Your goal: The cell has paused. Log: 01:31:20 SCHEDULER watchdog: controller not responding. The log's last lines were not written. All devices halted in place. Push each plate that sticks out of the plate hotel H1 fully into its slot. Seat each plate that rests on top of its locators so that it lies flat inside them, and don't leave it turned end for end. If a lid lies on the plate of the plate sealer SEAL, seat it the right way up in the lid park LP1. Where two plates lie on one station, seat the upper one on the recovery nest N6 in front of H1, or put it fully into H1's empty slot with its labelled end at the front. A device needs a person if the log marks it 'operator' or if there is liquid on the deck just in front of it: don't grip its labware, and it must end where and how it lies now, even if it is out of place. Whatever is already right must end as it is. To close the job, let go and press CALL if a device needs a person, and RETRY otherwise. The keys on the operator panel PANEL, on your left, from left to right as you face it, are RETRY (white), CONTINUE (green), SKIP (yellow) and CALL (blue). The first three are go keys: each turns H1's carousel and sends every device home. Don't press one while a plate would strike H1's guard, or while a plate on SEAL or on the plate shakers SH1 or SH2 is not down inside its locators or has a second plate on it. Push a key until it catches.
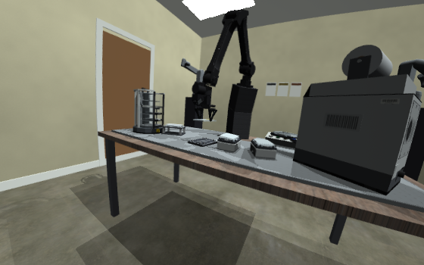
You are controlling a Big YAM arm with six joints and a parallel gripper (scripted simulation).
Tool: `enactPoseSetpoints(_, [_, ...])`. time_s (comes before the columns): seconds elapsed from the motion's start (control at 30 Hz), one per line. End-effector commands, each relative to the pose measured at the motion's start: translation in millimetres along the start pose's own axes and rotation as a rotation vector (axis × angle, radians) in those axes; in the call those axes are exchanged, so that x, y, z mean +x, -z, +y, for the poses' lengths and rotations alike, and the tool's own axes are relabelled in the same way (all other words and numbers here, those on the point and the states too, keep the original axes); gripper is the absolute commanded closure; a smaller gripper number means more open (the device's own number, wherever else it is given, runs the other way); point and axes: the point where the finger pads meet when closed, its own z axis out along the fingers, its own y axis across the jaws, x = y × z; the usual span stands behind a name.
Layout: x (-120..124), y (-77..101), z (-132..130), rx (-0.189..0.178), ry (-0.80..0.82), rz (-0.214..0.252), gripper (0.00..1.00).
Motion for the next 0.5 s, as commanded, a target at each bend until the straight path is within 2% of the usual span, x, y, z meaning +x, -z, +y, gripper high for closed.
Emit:
enactPoseSetpoints(0.0, [-9.0,-8.8,4.6,0.002,0.005,-0.013,0.16])
enactPoseSetpoints(0.47, [-7.7,-22.0,4.7,0.002,0.005,-0.012,0.16])
